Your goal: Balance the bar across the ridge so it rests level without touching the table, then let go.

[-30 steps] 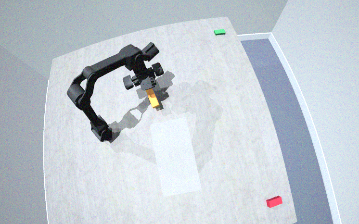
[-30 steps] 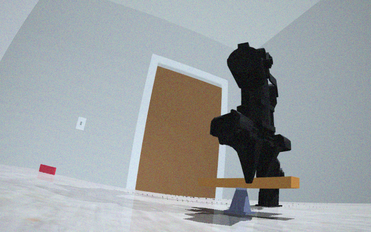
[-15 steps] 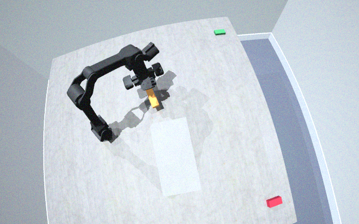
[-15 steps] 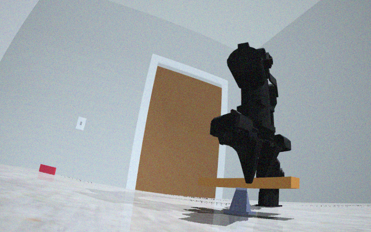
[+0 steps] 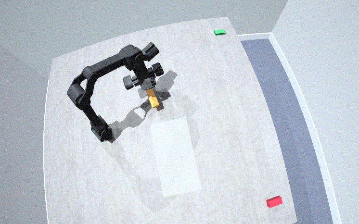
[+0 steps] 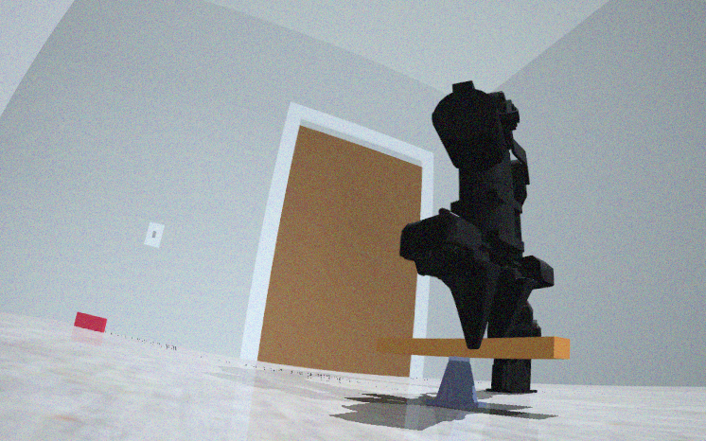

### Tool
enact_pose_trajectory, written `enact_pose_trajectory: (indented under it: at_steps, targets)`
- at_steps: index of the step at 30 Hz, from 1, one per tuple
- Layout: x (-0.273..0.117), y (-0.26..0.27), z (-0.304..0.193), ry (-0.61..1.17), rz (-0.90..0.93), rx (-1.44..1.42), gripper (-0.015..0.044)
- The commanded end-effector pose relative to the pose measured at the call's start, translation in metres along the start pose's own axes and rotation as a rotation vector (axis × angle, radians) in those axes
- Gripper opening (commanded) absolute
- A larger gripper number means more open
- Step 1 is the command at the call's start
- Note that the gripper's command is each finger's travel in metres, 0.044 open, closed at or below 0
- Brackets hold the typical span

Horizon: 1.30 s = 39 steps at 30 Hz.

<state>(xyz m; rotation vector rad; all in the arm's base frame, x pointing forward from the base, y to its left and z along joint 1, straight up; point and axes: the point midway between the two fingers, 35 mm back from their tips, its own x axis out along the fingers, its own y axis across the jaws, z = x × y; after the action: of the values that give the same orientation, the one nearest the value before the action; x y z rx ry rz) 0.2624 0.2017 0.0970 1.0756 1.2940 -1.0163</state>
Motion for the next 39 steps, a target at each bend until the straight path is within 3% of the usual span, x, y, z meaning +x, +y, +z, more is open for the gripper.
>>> enact_pose_trajectory:
  at_steps: [1,39]
  targets:
    - [0.0002,0.0000,0.0000,0.000,0.000,0.000,0.0168]
    - [0.0002,0.0000,0.0000,0.000,0.000,0.000,0.0185]
